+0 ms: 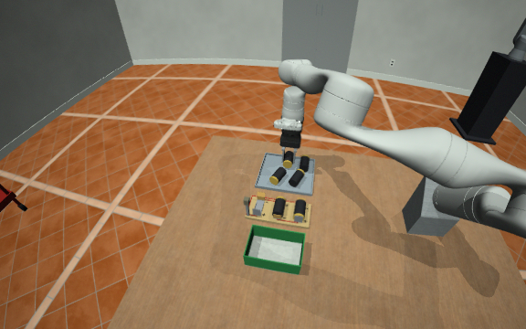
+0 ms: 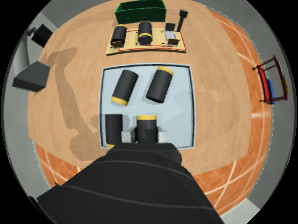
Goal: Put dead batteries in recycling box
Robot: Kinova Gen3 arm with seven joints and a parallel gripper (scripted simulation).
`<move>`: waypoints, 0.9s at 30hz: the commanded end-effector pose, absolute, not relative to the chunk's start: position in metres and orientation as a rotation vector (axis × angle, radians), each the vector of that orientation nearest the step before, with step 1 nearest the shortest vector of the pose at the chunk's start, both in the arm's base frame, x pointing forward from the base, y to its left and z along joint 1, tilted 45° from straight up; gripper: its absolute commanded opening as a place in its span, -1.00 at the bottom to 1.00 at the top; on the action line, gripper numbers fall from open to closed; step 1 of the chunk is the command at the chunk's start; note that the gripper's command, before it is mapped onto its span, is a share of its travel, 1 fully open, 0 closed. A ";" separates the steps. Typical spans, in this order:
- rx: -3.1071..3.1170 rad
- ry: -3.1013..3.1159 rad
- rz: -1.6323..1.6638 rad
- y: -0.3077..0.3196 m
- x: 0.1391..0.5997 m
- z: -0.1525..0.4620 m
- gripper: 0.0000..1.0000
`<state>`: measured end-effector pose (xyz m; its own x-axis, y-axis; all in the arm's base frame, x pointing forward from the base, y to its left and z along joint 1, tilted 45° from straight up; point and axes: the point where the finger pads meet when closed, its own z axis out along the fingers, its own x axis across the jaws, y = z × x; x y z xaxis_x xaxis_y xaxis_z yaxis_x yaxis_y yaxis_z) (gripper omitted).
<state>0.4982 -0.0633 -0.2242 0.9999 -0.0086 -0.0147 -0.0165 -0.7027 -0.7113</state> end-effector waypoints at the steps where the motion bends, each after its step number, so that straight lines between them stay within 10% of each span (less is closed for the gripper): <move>1: -2.349 0.015 0.019 -0.060 0.497 -0.227 0.15; 12: -2.349 0.015 0.019 -0.060 0.497 -0.227 0.15; 13: -2.349 0.015 0.019 -0.060 0.497 -0.227 0.81; 27: -2.349 0.015 0.019 -0.060 0.497 -0.227 0.81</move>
<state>0.4958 -0.0592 -0.2278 0.9998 -0.0039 -0.0200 -0.0170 -0.7014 -0.7125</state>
